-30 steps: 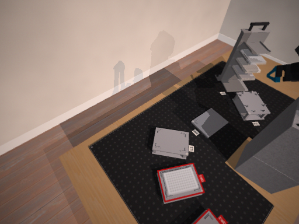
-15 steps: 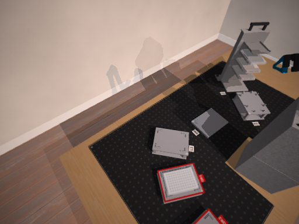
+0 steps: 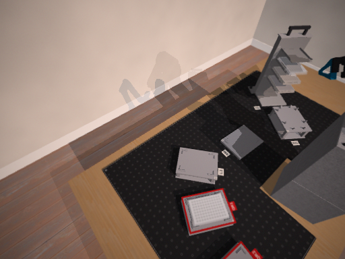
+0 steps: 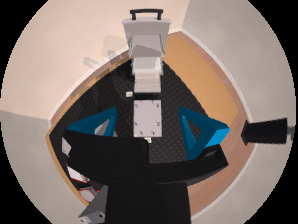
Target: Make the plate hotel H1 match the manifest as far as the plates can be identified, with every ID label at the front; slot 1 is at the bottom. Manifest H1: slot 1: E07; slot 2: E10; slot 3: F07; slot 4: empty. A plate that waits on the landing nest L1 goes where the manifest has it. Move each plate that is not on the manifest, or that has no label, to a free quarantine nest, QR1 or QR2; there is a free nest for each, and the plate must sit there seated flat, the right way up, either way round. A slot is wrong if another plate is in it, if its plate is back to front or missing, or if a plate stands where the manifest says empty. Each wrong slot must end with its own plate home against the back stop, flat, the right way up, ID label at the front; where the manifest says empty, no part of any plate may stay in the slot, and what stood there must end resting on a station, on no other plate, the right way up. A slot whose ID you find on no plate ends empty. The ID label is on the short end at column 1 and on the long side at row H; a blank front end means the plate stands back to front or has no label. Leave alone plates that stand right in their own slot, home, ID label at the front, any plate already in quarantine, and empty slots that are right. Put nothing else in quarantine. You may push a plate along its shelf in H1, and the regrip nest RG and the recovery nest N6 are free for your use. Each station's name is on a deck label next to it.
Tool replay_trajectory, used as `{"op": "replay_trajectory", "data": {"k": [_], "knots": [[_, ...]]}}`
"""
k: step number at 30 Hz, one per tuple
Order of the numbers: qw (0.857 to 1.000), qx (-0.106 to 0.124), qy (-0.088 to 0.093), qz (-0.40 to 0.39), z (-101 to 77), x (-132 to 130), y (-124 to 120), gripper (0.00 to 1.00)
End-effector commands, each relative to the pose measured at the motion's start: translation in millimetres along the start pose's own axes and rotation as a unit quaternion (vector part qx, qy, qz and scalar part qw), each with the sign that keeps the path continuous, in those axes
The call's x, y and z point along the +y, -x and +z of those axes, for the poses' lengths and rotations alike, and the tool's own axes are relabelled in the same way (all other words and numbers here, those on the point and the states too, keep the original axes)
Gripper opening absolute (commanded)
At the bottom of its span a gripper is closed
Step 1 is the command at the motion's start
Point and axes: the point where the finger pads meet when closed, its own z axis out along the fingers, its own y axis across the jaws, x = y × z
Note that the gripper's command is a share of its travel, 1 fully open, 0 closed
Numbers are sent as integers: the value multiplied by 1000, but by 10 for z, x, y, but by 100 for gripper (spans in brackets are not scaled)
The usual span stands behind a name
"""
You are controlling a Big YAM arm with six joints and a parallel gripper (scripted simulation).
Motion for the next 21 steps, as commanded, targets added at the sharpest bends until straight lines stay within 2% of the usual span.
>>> {"op": "replay_trajectory", "data": {"k": [1, 14, 15, 21], "knots": [[1000, -13, -2, -7, 23, -35, 136, 100], [1000, -13, -2, -7, 23, -35, 136, 100], [1000, -22, -2, -11, 84, -45, 242, 100], [1000, -22, -2, -7, 184, -37, 255, 100]]}}
